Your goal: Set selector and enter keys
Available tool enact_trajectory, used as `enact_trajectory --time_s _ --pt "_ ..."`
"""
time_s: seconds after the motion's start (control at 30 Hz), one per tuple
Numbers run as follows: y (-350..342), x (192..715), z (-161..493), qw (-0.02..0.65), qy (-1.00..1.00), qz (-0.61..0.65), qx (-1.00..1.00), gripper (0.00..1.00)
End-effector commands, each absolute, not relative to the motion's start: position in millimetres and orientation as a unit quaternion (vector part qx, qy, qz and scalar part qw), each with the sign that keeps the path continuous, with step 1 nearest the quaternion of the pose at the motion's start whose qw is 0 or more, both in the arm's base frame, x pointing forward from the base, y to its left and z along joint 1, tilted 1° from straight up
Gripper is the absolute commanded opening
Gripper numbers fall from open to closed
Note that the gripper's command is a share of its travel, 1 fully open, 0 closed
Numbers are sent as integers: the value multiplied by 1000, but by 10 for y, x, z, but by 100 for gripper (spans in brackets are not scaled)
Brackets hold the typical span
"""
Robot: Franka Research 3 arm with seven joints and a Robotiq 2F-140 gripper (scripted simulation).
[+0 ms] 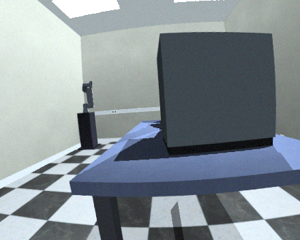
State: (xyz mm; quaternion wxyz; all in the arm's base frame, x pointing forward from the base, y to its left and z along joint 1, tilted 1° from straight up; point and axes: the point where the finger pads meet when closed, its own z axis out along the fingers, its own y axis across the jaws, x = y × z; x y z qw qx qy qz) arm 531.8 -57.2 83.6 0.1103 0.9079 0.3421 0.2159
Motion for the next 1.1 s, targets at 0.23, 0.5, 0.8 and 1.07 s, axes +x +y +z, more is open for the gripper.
enact_trajectory --time_s 0.23,0.5,0.8,1.07 --pt "-818 5313 862 42 215 233 948 10" --pt "-1009 5310 881 20 126 236 963 10" --pt "-1234 5307 904 -7 19 236 971 10" --pt "-1259 5306 907 -9 7 236 972 40"
